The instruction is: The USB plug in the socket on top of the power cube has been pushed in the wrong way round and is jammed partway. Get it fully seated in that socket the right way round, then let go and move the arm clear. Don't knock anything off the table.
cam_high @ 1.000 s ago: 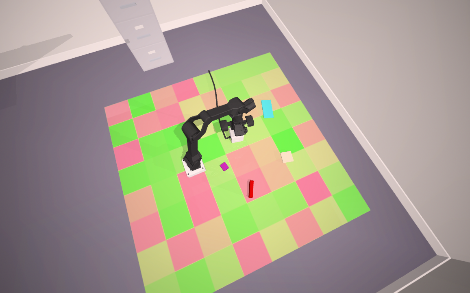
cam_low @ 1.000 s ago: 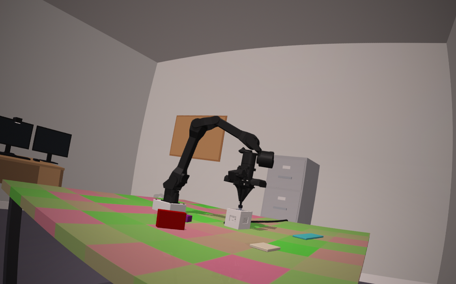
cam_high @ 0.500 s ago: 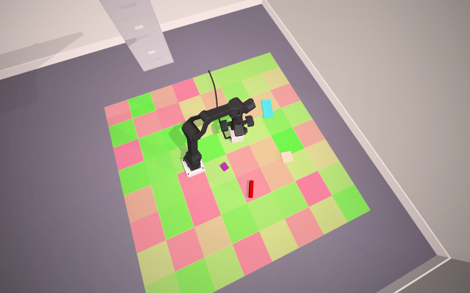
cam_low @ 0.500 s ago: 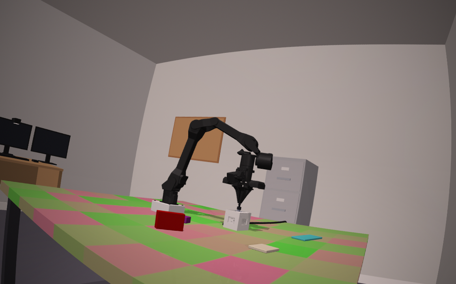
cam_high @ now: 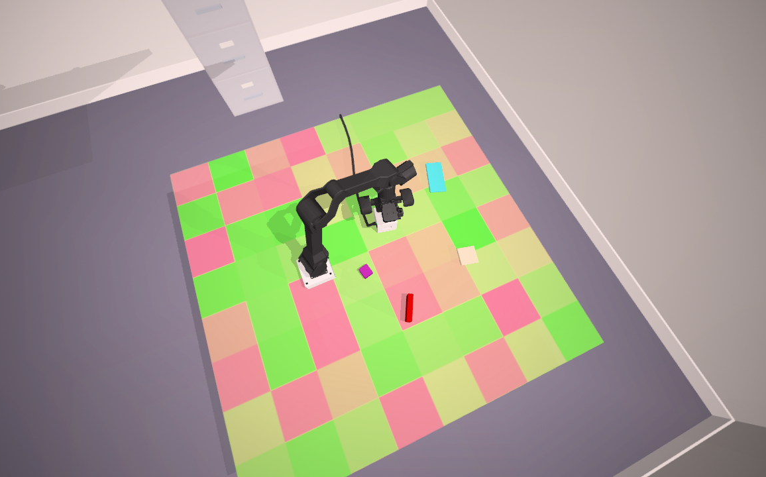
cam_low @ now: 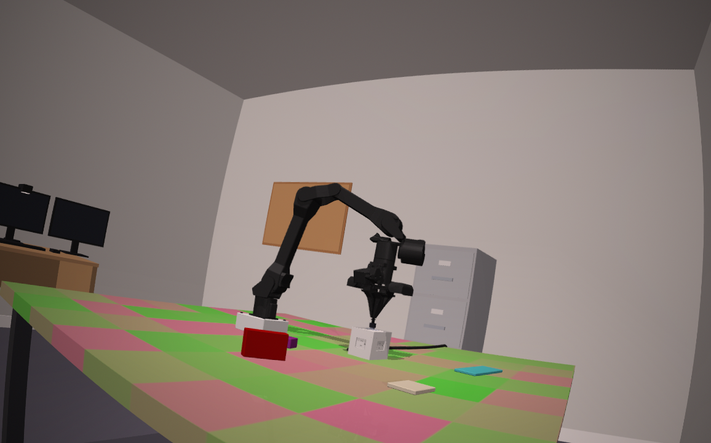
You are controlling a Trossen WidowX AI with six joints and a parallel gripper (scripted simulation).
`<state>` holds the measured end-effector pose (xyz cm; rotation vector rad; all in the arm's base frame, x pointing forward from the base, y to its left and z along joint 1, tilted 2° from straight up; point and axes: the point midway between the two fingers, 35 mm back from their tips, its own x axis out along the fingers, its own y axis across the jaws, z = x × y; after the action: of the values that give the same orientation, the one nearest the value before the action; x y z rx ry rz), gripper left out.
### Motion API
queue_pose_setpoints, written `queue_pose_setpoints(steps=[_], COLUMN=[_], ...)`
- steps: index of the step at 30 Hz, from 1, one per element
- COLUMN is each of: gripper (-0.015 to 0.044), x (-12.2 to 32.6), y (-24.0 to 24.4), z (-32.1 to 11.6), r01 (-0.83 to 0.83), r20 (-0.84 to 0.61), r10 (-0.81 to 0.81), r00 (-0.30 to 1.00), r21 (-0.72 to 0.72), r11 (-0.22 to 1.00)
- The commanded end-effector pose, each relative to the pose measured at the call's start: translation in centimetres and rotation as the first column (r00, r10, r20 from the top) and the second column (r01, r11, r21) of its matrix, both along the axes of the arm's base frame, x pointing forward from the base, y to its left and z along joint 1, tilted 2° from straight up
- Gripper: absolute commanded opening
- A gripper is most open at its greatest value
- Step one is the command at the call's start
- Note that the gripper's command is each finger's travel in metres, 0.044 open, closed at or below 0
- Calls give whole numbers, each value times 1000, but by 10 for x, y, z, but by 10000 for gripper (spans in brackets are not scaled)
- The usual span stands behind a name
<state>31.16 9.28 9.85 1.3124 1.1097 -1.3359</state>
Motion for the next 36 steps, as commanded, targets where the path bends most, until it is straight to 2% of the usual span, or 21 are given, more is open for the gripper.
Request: queue_pose_setpoints(steps=[1,36], gripper=[0,0], x=[0,0], y=[0,0], z=[-1,-6], r01=[-5,-5], r20=[0,0], r10=[5,5], r00=[1000,1000], r21=[-2,-2], r11=[1000,1000])
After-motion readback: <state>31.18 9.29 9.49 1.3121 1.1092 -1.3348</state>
